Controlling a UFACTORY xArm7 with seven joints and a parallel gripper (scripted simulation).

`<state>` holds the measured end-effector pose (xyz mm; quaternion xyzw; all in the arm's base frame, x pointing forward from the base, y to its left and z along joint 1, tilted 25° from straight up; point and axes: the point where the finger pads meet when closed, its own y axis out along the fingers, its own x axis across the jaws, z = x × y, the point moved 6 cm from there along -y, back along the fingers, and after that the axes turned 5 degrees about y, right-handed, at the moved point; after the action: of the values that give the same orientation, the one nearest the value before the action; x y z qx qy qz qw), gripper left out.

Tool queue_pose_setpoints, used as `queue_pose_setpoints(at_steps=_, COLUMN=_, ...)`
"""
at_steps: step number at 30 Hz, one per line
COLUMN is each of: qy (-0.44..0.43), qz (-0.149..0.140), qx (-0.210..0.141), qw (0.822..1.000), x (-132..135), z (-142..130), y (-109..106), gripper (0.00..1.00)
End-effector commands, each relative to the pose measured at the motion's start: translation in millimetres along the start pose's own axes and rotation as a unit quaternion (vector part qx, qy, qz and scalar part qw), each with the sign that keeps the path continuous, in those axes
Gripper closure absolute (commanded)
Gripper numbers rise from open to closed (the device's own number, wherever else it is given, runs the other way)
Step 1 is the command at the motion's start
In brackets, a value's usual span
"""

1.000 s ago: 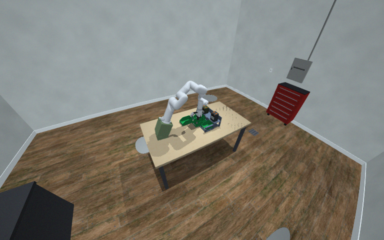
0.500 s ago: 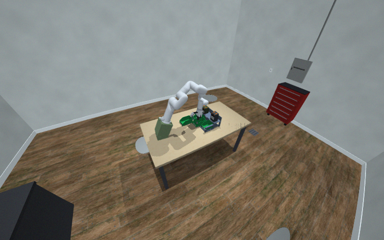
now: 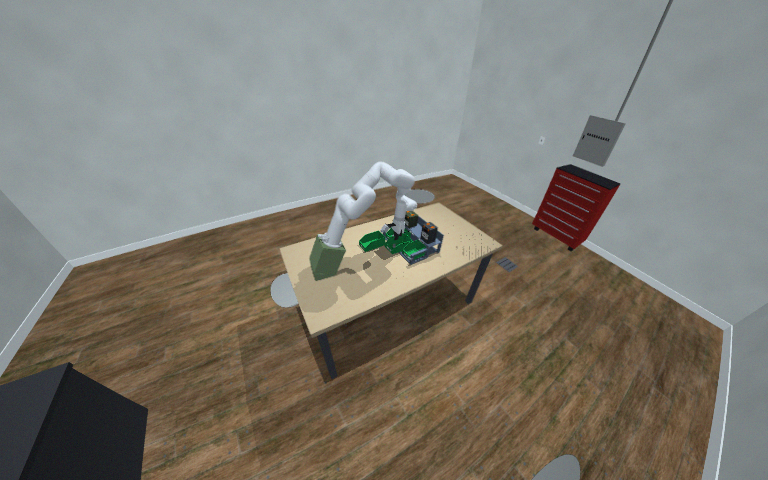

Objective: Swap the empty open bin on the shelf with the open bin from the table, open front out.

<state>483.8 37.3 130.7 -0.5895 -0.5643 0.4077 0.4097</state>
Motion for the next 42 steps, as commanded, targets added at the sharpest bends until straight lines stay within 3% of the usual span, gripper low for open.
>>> queue_pose_setpoints(at_steps=1, qy=0.0, qz=0.0, qx=-0.001, qw=1.0, x=0.1, z=-1.2, y=-1.2, gripper=1.0)
queue_pose_setpoints(at_steps=42, qy=0.0, qz=-0.001, qx=-0.007, qw=1.0, x=1.4, z=-15.3, y=-1.8, gripper=1.0)
